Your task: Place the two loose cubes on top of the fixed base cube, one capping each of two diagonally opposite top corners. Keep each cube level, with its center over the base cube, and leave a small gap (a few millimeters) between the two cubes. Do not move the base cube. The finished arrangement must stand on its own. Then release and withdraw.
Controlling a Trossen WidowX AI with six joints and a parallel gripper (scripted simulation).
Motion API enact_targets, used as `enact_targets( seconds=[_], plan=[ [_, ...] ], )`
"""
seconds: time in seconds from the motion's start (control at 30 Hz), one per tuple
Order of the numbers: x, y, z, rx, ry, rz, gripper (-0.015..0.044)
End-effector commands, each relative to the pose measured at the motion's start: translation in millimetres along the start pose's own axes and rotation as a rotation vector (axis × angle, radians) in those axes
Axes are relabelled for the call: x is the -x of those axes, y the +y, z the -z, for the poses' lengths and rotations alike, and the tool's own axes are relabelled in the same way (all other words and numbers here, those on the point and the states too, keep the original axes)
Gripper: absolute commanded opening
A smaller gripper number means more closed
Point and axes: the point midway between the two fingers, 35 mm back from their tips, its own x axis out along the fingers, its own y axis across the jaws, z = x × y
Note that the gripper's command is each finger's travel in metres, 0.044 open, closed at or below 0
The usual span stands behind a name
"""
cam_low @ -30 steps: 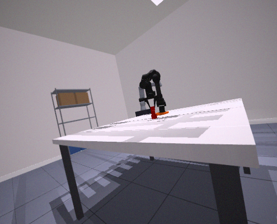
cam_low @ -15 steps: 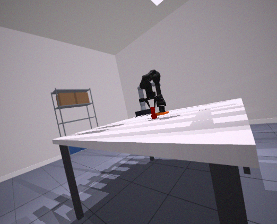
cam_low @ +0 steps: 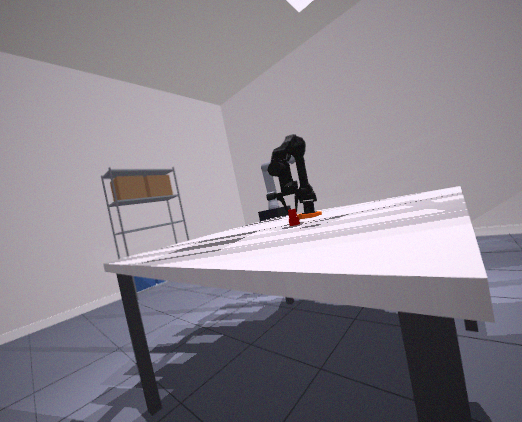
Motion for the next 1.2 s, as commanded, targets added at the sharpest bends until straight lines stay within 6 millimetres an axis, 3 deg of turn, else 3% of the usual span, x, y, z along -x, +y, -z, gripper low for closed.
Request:
enact_targets(
  seconds=[0.0,0.63,0.77,1.17],
  plan=[
    [-2.1,0.9,0.6,-0.004,0.001,-0.004,0.0105],
    [-3.6,0.9,0.6,-0.006,0.001,-0.004,0.0105],
    [-3.6,0.9,0.6,-0.006,0.001,-0.004,0.0205],
    [8.7,0.2,0.9,-0.003,0.003,-0.001,0.0205]
  ],
)
